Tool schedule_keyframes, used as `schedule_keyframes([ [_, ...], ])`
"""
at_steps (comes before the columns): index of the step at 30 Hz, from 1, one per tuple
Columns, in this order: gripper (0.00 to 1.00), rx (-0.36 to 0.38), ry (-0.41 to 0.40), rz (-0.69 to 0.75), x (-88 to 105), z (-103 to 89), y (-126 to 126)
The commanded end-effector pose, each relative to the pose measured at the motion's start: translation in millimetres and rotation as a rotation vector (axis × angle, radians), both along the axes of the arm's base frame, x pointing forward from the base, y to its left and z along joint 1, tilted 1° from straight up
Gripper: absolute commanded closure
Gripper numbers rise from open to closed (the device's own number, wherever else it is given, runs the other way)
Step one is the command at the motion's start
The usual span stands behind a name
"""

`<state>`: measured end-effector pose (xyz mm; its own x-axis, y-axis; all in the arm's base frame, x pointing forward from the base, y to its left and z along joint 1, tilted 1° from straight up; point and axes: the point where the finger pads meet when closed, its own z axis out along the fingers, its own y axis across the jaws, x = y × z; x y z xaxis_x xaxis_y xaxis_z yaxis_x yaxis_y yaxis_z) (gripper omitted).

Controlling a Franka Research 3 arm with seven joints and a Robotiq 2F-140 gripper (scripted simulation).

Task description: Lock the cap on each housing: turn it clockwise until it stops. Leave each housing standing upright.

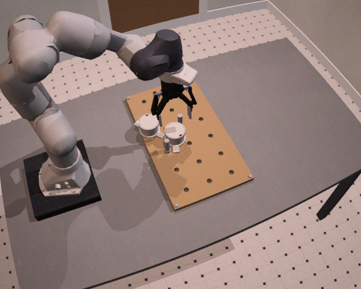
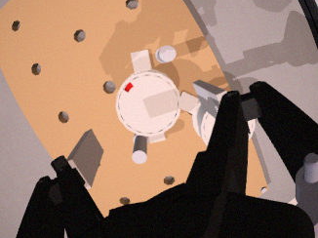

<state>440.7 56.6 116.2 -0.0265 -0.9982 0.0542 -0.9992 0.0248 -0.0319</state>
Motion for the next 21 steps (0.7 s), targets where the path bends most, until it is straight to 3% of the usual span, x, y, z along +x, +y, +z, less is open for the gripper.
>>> schedule_keyframes([
  [1,0.22,0.031,0.031,0.176,-0.8,-0.3,1.1],
  [21,0.22,0.032,0.031,0.177,-0.8,-3.6,1.0],
])
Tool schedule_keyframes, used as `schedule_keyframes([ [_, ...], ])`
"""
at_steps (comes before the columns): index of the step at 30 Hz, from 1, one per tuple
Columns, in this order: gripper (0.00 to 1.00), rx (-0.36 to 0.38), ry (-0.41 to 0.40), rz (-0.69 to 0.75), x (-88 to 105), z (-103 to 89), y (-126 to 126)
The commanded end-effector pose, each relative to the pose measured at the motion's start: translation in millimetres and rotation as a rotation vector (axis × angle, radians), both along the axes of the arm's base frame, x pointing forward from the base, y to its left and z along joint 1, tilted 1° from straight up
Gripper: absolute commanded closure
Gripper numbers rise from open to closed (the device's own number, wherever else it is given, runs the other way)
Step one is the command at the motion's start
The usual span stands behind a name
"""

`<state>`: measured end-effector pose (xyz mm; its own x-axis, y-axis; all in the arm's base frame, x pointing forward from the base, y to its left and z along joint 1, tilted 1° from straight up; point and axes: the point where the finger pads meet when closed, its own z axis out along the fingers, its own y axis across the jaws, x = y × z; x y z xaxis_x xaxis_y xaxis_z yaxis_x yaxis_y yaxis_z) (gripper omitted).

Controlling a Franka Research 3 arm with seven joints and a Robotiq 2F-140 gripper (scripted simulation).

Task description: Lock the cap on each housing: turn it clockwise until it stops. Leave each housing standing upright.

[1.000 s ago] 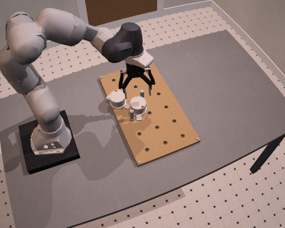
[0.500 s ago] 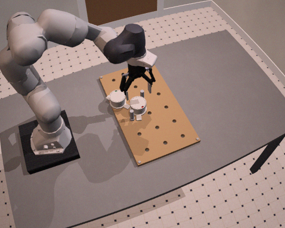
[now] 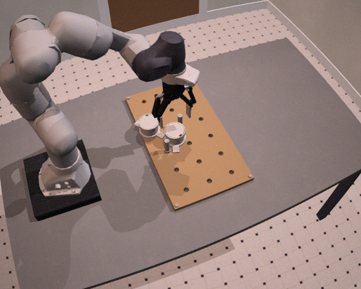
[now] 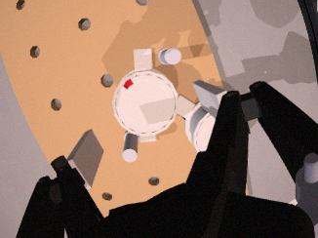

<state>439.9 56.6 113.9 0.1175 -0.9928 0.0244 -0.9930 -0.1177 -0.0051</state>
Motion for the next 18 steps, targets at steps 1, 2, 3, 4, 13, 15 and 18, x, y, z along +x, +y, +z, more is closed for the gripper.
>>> schedule_keyframes([
  [1,0.22,0.003,0.003,0.033,-0.1,-1.9,1],
  [2,0.22,0.003,0.003,0.033,-0.1,-2.6,1],
  [3,0.22,0.003,0.003,0.033,-0.1,-3.3,1],
  [4,0.22,0.003,0.003,0.033,-0.1,-4.0,1],
  [13,0.22,0.003,0.003,0.033,-0.1,-10.7,1],
  [15,0.22,0.003,0.003,0.033,-0.1,-13.0,1],
  [18,0.22,0.003,0.003,0.033,-0.1,-16.8,1],
])
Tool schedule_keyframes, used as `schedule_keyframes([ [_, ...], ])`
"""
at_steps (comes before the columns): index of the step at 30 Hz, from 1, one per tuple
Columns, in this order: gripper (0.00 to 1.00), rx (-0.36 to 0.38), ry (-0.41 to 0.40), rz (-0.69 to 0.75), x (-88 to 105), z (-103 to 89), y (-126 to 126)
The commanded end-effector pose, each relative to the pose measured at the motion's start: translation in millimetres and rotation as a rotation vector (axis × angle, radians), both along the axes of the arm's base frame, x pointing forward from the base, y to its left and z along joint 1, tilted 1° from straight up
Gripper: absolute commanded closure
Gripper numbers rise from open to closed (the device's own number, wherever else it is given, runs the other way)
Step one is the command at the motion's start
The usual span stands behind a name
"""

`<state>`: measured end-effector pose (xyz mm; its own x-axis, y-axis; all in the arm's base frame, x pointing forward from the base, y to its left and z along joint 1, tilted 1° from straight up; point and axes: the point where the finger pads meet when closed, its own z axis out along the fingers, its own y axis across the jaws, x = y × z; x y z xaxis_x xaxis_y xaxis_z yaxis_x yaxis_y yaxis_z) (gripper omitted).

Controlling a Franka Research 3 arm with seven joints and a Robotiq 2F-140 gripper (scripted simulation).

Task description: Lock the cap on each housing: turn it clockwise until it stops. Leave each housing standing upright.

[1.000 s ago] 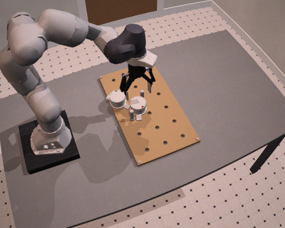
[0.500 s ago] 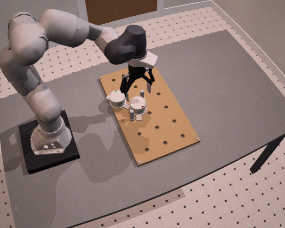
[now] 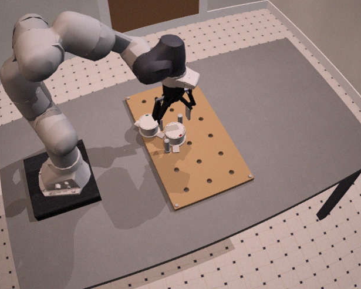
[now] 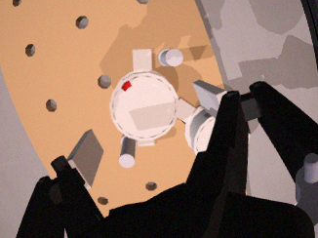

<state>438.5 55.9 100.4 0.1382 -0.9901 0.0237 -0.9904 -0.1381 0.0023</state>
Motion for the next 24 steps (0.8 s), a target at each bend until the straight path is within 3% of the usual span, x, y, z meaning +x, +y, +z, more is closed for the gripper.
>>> schedule_keyframes([
  [1,0.22,0.004,-0.005,0.013,1.3,-4.6,1],
  [24,0.22,0.004,-0.005,0.013,1.3,-33.4,0],
])
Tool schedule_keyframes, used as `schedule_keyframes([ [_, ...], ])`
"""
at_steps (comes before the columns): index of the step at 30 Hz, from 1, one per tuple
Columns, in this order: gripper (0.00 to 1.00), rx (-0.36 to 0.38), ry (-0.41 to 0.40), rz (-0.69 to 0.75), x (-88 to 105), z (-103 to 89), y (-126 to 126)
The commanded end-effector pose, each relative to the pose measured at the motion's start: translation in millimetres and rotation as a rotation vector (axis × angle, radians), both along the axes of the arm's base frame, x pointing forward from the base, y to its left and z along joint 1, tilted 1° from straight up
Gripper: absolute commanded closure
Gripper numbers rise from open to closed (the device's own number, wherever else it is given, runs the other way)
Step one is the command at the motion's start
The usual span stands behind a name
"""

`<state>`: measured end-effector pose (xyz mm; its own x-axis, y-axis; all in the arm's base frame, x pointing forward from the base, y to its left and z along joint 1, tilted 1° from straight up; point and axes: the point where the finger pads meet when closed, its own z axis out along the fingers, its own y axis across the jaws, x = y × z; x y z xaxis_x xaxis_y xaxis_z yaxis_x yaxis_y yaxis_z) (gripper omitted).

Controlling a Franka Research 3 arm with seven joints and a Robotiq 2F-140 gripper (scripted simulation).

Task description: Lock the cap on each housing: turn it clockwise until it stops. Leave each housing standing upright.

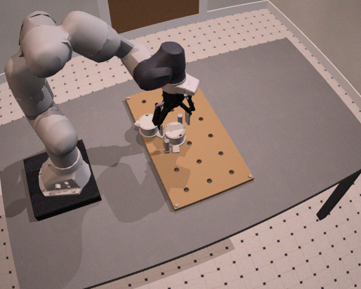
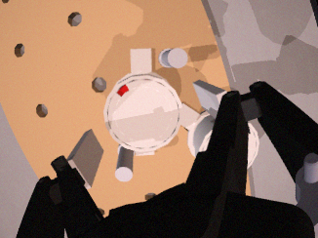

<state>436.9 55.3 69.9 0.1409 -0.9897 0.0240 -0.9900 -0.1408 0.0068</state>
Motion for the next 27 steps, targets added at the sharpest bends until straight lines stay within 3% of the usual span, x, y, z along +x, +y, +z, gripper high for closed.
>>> schedule_keyframes([
  [1,0.22,0.005,-0.009,0.01,2.8,-4.1,1],
  [27,0.22,0.005,-0.009,0.01,2.8,-21.2,0],
])
